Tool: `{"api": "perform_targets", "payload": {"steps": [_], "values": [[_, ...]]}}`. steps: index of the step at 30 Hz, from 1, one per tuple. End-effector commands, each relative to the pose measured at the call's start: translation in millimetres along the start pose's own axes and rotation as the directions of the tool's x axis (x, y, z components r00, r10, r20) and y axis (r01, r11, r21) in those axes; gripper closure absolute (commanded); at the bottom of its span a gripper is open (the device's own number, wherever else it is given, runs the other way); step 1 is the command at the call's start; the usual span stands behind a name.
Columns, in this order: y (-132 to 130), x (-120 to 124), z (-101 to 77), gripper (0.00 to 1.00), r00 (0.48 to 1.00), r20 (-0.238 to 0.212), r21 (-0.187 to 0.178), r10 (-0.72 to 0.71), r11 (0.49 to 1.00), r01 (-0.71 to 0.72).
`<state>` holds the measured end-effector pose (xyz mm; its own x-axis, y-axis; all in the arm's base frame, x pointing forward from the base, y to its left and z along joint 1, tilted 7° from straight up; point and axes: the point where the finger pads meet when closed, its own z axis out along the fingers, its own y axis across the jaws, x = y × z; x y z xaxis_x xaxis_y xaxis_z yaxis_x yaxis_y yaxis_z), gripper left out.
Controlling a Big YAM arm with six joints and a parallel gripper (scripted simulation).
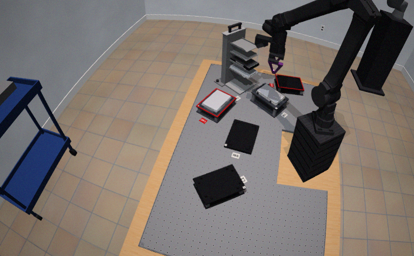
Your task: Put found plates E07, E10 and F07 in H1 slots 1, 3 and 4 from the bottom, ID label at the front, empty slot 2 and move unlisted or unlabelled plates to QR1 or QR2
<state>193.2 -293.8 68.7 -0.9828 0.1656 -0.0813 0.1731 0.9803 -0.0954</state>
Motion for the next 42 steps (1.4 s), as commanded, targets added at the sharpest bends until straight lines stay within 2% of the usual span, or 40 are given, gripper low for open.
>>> {"api": "perform_targets", "payload": {"steps": [1, 5, 7, 12, 14, 21, 22, 29, 31, 42], "values": [[-27, -10, -14.8, 0.00, 0.994, 0.031, 0.026, 0.103, 0.994, -0.104], [-33, -7, -19.4, 0.00, 0.980, 0.041, 0.031, 0.195, 0.980, -0.196], [-22, -9, -16.7, 0.00, 0.975, 0.037, 0.022, 0.219, 0.975, -0.220], [-25, -6, -15.1, 0.00, 0.939, 0.037, 0.018, 0.341, 0.939, -0.342], [-25, -6, -15.1, 0.00, 0.939, 0.037, 0.018, 0.341, 0.939, -0.342], [-25, -6, -15.1, 0.00, 0.879, 0.039, 0.013, 0.476, 0.879, -0.476], [-16, 2, 3.9, 0.00, 0.879, 0.012, 0.003, 0.476, 0.879, -0.476], [-15, 3, 27.4, 0.00, 0.879, 0.011, 0.003, 0.476, 0.879, -0.476], [-15, 3, 27.4, 0.00, 0.879, 0.011, 0.003, 0.476, 0.879, -0.476], [-15, 3, 64.5, 0.00, 0.880, 0.010, 0.002, 0.475, 0.880, -0.475]]}}
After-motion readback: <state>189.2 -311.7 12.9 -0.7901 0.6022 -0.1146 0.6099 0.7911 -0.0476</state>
